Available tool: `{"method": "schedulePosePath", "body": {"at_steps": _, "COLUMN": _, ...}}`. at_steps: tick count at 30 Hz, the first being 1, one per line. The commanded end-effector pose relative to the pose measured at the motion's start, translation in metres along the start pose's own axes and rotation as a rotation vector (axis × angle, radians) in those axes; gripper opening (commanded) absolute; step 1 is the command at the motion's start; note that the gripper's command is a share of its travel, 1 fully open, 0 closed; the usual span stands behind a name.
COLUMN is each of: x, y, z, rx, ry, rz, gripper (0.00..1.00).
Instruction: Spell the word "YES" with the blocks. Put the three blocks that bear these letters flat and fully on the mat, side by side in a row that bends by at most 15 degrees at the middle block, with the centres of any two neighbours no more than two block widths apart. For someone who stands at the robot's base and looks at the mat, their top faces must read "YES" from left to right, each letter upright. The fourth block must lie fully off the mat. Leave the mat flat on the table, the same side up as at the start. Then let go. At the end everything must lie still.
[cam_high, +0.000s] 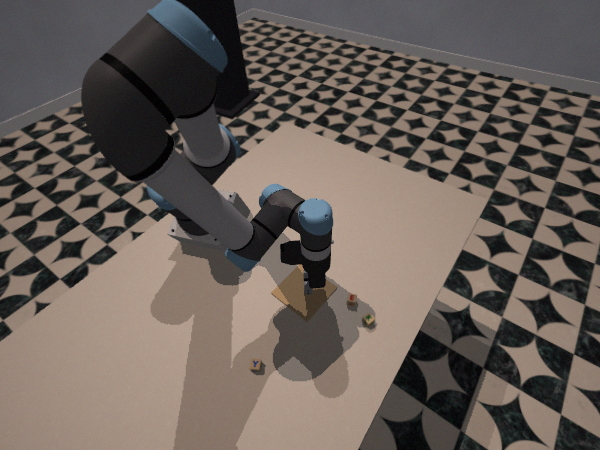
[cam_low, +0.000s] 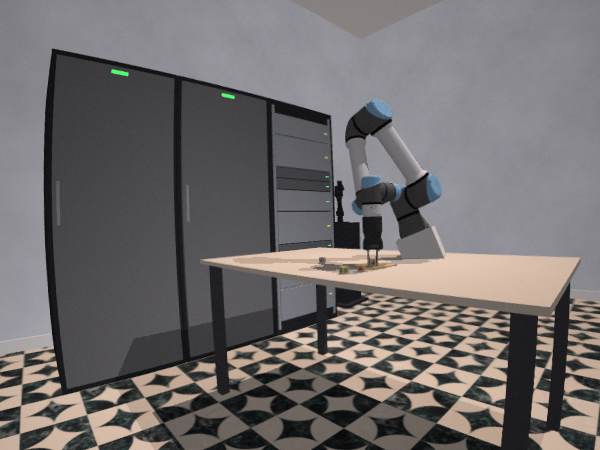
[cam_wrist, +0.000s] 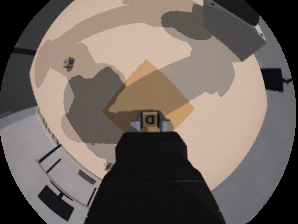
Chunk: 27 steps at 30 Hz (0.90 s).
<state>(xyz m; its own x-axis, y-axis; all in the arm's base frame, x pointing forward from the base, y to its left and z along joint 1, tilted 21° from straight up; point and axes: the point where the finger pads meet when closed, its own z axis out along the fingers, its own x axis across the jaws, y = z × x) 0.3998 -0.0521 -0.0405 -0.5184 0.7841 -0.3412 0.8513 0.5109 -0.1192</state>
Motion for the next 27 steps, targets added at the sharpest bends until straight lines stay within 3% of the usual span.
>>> {"method": "schedulePosePath", "body": {"at_steps": 1, "x": 0.000, "y": 0.001, "z": -0.009, "rx": -0.004, "ry": -0.003, "rz": 0.000, "gripper": 0.49}}
{"method": "schedulePosePath", "body": {"at_steps": 11, "x": -0.001, "y": 0.002, "z": -0.050, "rx": -0.006, "ry": -0.005, "rz": 0.000, "gripper": 0.49}}
{"method": "schedulePosePath", "body": {"at_steps": 13, "x": -0.001, "y": 0.002, "z": -0.050, "rx": -0.006, "ry": -0.005, "rz": 0.000, "gripper": 0.49}}
{"method": "schedulePosePath", "body": {"at_steps": 21, "x": -0.001, "y": 0.002, "z": -0.087, "rx": -0.006, "ry": -0.005, "rz": 0.000, "gripper": 0.49}}
{"method": "schedulePosePath", "body": {"at_steps": 27, "x": -0.001, "y": 0.002, "z": -0.100, "rx": -0.006, "ry": -0.004, "rz": 0.000, "gripper": 0.49}}
